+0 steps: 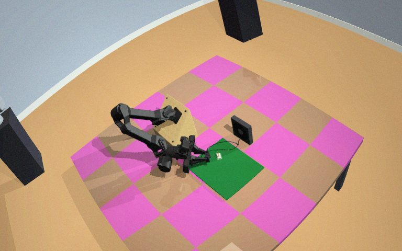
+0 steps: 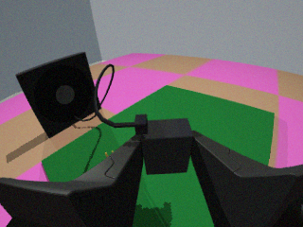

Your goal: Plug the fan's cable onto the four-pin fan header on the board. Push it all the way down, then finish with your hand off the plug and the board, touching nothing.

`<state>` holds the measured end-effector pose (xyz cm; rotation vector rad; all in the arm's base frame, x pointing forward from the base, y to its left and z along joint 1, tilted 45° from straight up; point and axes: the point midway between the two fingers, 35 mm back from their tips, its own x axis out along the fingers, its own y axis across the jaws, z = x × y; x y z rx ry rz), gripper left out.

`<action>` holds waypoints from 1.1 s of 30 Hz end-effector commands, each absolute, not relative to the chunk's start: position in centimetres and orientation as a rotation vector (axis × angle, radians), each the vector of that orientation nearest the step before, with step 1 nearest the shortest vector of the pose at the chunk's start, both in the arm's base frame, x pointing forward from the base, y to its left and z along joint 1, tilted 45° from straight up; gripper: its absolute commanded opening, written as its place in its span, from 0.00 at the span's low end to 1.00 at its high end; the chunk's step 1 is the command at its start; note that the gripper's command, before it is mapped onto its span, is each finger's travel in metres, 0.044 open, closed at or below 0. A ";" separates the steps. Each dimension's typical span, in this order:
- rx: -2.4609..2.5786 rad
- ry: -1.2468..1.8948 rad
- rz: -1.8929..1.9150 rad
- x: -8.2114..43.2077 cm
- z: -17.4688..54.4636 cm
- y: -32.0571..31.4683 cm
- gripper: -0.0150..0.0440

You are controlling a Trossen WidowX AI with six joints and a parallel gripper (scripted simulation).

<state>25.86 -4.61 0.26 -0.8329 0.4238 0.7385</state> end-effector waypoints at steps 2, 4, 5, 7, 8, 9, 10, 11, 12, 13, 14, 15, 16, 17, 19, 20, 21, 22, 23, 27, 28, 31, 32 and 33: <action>-0.860 0.365 0.730 25.7 0.8 -4.6 0.25; -0.860 0.365 0.730 25.7 0.8 -4.6 0.25; -0.859 0.367 0.730 25.7 0.8 -4.6 0.25; -0.852 0.383 0.730 25.7 0.9 -4.4 0.25; -0.849 0.389 0.730 25.7 0.9 -4.4 0.25; -0.848 0.391 0.730 25.7 0.9 -4.4 0.25; -0.848 0.391 0.730 25.7 0.9 -4.4 0.25; -0.848 0.391 0.730 25.7 0.9 -4.4 0.25; -0.848 0.391 0.730 25.7 0.9 -4.4 0.25; -0.848 0.391 0.730 25.7 0.9 -4.4 0.25; -0.848 0.391 0.730 25.7 0.9 -4.4 0.25; -0.848 0.391 0.730 25.7 0.9 -4.4 0.25; -0.848 0.391 0.730 25.7 0.9 -4.4 0.25; -0.849 0.391 0.730 25.7 0.9 -4.3 0.25; -0.850 0.389 0.731 25.7 1.1 -4.2 0.25; -0.851 0.387 0.732 25.7 1.2 -4.1 0.25; -0.851 0.385 0.732 25.7 1.2 -4.1 0.25; -0.852 0.384 0.732 25.7 1.3 -4.0 0.25; -0.852 0.384 0.732 25.7 1.3 -4.0 0.25; -0.852 0.384 0.732 25.7 1.3 -4.0 0.25; -0.852 0.384 0.732 25.7 1.3 -4.0 0.25; -0.852 0.383 0.733 25.7 1.2 -4.1 0.25; -0.853 0.382 0.733 25.7 1.2 -4.2 0.25; -0.853 0.381 0.733 25.7 1.1 -4.2 0.25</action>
